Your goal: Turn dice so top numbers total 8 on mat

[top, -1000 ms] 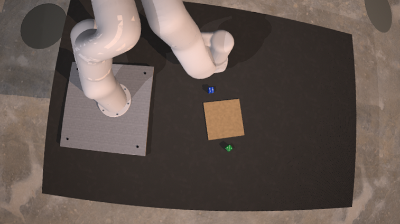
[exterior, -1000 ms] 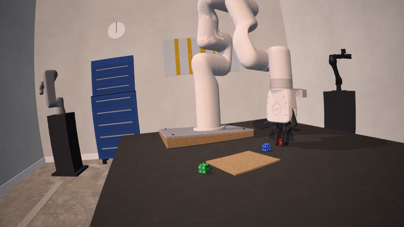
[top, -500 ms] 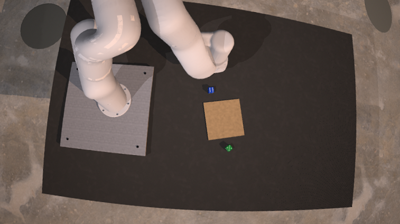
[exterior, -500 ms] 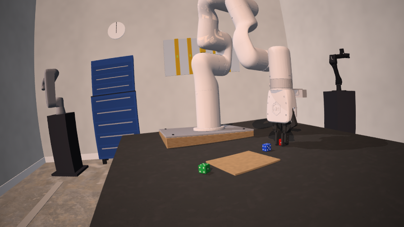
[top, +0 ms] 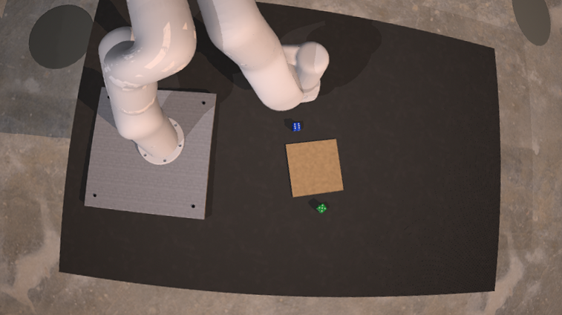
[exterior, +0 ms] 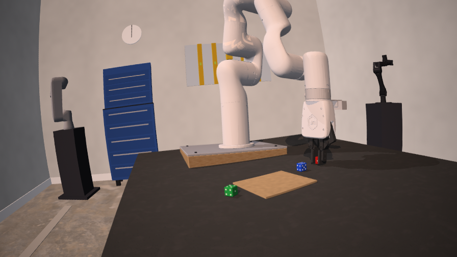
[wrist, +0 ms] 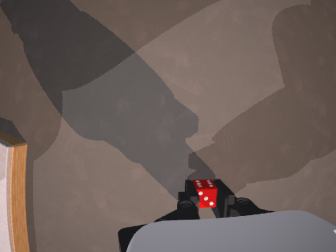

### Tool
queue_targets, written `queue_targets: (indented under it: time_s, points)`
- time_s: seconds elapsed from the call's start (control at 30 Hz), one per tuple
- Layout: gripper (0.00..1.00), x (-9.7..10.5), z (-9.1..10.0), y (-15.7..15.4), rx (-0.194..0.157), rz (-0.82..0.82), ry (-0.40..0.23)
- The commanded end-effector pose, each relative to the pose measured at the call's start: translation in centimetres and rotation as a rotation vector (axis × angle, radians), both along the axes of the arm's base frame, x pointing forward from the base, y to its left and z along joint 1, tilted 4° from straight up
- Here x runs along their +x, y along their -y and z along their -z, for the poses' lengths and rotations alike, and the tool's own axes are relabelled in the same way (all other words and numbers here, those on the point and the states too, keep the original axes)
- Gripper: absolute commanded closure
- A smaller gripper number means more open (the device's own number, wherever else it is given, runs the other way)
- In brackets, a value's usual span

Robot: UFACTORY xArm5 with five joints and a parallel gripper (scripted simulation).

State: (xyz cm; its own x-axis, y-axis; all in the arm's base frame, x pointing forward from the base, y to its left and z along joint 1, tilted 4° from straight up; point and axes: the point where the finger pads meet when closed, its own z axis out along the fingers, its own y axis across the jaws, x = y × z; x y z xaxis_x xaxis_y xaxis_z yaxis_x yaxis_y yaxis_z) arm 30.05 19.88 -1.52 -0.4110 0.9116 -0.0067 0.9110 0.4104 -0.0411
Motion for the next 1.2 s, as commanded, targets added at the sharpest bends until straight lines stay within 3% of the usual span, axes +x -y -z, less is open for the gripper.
queue_targets:
  time_s: [0.0,0.5,1.0,1.17]
  points:
    - [0.85,0.3,-1.4,-0.1,0.003,0.0,0.004]
    - [0.85,0.8,-9.5,0.2,0.003,0.0,0.003]
    - [0.85,0.9,-9.8,0.2,0.003,-0.006,0.003]
    - [0.85,1.4,-9.8,0.3,0.006,-0.097,0.0]
